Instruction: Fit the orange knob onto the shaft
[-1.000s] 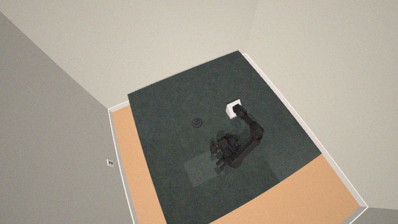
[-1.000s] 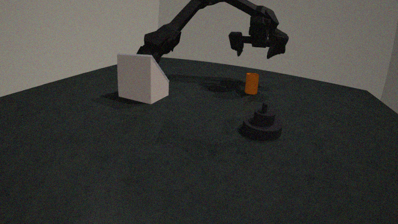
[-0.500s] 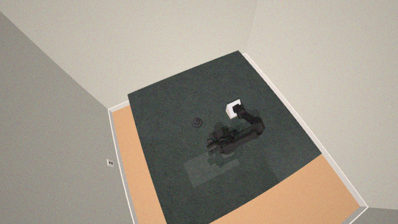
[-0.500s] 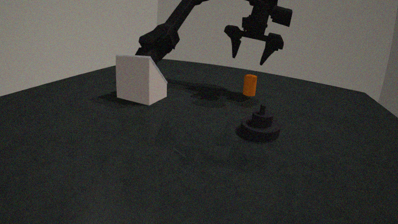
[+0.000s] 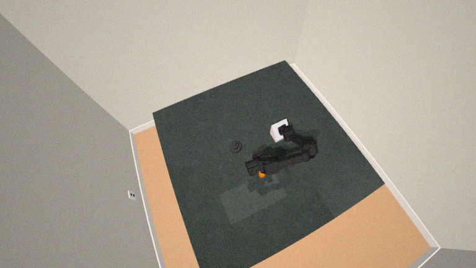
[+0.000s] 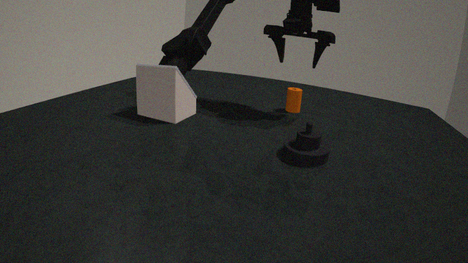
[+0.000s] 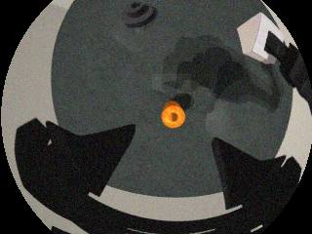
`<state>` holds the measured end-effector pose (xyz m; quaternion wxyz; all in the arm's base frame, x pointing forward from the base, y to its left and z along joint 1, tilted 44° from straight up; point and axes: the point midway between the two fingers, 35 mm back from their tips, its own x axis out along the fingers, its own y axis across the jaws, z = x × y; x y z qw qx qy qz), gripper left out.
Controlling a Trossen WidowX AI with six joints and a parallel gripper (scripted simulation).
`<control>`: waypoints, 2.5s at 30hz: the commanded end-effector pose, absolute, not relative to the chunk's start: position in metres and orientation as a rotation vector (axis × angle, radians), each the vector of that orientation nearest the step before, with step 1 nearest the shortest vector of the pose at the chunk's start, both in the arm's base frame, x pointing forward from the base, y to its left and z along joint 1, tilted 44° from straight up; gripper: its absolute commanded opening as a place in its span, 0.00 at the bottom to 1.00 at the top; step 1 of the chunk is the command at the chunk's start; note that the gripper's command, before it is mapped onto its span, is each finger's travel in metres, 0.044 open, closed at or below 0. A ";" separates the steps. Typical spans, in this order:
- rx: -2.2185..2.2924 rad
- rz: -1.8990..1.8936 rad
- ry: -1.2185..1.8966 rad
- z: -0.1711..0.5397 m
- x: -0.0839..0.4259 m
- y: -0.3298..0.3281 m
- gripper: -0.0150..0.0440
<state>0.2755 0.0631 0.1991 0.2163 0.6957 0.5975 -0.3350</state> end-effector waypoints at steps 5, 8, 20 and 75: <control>1.646 -0.505 1.689 0.200 0.275 0.063 1.00; 1.437 -0.247 1.674 0.199 0.275 0.063 1.00; 0.675 0.525 1.448 0.199 0.275 0.063 1.00; 0.591 0.600 1.407 0.149 0.282 0.113 1.00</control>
